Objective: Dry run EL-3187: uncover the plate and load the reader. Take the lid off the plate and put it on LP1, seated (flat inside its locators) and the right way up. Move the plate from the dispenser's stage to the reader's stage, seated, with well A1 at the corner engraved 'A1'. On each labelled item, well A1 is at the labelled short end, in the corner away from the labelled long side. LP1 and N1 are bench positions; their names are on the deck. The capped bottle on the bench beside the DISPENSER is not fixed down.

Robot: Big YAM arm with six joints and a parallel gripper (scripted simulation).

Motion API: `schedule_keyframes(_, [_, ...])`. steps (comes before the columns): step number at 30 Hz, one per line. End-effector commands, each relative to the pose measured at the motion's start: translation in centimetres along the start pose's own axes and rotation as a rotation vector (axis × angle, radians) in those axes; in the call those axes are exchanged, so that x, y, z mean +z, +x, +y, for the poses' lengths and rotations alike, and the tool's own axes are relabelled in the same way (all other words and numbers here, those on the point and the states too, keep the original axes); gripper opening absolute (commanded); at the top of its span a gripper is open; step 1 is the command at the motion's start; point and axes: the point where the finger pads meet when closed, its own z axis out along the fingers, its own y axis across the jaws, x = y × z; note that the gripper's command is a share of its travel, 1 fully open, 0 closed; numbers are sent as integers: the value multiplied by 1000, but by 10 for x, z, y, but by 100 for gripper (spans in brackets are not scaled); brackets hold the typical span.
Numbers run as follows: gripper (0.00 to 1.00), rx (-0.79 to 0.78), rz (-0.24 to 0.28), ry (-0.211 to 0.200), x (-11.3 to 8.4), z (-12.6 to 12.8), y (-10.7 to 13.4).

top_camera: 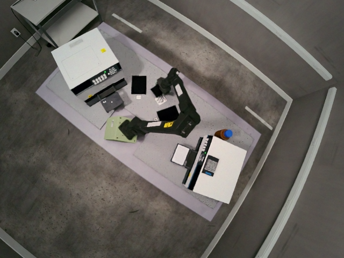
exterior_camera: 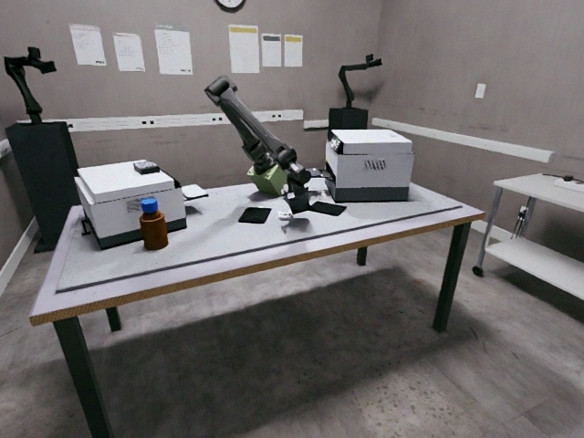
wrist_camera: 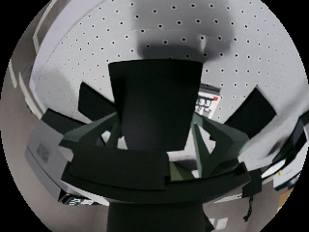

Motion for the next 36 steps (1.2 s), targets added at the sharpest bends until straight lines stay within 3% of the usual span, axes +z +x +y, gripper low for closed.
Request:
schedule_keyframes(1, [86,-61,5,9,0,16,0])
schedule_keyframes(15, [86,-198,-9,39,-2,45,9])
schedule_keyframes(23, [86,-307,6,71,4,67,27])
schedule_keyframes(32, [86,-363,-24,81,-3,82,26])
schedule_keyframes(36, [86,-417,-9,103,3,92,39])
